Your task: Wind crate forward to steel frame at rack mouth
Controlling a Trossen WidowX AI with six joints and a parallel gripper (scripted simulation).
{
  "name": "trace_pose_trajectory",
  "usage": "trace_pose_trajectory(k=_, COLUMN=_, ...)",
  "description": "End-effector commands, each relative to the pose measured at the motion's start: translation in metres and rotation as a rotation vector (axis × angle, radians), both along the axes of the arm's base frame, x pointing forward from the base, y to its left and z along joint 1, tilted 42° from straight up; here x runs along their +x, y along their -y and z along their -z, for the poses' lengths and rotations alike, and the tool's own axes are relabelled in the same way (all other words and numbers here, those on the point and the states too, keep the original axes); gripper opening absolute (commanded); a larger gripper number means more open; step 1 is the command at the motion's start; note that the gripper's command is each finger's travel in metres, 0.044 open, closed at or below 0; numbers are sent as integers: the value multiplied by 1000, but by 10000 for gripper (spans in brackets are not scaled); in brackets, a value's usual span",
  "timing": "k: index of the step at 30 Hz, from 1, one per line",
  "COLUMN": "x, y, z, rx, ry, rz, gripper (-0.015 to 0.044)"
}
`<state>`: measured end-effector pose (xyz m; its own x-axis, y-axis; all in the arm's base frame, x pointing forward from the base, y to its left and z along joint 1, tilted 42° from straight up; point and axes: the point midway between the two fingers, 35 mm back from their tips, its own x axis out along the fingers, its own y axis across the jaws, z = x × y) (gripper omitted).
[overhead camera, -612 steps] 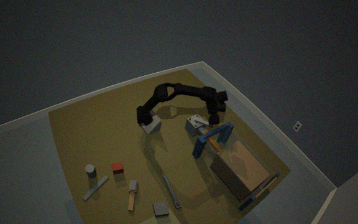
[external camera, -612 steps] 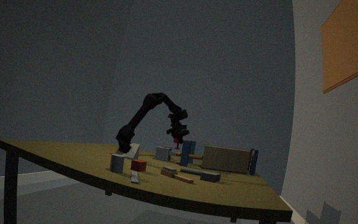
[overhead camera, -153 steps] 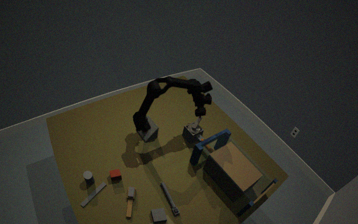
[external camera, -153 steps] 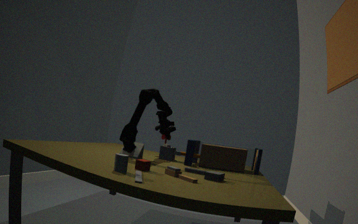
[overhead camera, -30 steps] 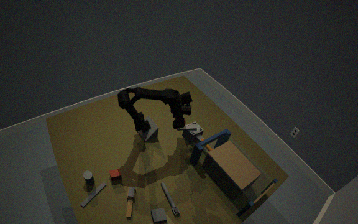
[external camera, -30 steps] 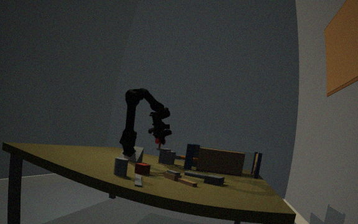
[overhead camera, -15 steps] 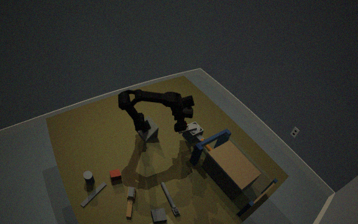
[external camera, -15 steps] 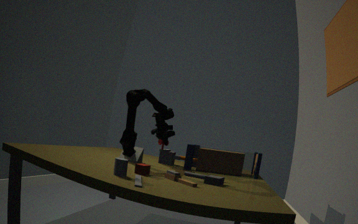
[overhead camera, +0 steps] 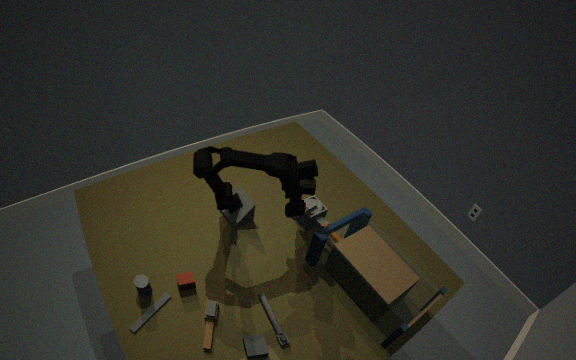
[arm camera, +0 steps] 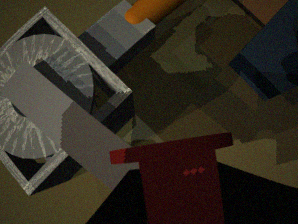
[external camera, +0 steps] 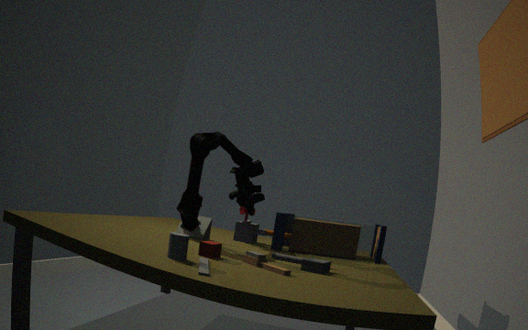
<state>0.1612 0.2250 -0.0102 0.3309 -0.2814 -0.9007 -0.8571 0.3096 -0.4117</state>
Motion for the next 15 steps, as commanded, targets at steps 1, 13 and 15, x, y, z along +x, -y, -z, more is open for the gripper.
trace_pose_trajectory(k=1, x=11, y=-2, z=2, rx=-1, ry=18, rz=3, gripper=0)
trace_pose_trajectory(k=13, x=29, y=-11, z=6, rx=0, ry=20, rz=3, gripper=0)
trace_pose_trajectory(k=15, x=32, y=-13, z=7, rx=0, ry=20, rz=3, gripper=0)
